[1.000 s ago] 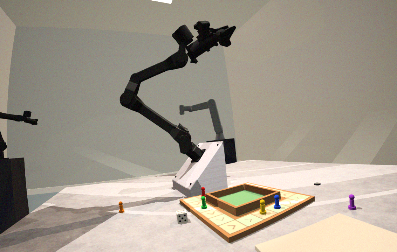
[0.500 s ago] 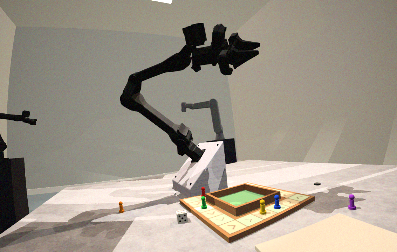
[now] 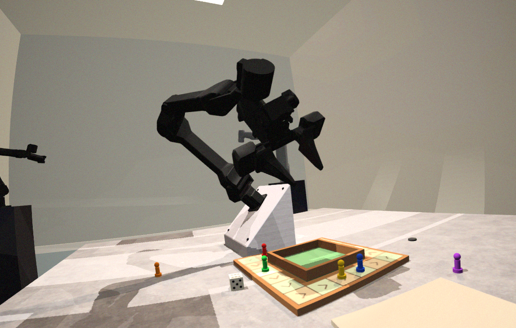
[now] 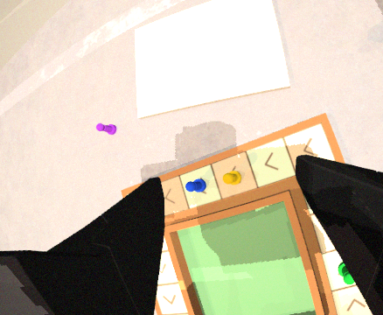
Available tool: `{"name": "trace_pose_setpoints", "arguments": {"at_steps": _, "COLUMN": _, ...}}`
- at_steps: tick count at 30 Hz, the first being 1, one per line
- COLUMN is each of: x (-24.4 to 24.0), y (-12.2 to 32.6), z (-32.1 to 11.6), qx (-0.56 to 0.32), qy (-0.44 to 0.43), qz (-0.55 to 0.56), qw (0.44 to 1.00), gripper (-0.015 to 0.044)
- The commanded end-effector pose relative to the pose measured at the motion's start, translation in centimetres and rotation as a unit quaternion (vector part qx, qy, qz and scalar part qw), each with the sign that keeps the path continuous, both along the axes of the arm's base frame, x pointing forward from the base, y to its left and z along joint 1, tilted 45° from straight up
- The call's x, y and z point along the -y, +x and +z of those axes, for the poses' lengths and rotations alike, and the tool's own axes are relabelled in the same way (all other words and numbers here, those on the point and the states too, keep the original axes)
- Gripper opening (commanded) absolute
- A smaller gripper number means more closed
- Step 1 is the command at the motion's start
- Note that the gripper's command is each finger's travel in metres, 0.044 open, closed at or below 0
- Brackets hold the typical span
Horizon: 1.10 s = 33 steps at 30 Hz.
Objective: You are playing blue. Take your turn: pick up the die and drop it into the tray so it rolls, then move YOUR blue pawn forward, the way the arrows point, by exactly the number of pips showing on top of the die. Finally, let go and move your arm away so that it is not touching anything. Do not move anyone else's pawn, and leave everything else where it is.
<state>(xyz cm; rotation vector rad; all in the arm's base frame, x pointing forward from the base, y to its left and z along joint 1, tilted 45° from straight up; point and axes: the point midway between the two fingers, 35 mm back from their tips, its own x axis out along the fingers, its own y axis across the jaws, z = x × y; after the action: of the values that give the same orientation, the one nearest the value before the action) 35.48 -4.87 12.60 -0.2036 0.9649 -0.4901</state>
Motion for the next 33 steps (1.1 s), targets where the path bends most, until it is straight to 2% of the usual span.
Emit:
{"name": "trace_pose_setpoints", "arguments": {"at_steps": 1, "x": 6.6, "y": -3.9, "z": -1.2, "qx": -0.093, "qy": -0.053, "qz": -0.080, "qw": 0.991, "gripper": 0.0275}}
{"name": "trace_pose_setpoints", "arguments": {"at_steps": 8, "x": 13.6, "y": -10.8, "z": -1.9, "qx": -0.231, "qy": -0.097, "qz": -0.176, "qw": 0.952, "gripper": 0.0275}}
{"name": "trace_pose_setpoints", "arguments": {"at_steps": 17, "x": 14.5, "y": -11.4, "z": -1.1, "qx": -0.235, "qy": -0.098, "qz": -0.179, "qw": 0.950, "gripper": 0.0275}}
{"name": "trace_pose_setpoints", "arguments": {"at_steps": 33, "x": 16.7, "y": -11.9, "z": -3.4, "qx": -0.235, "qy": -0.099, "qz": -0.179, "qw": 0.950, "gripper": 0.0275}}
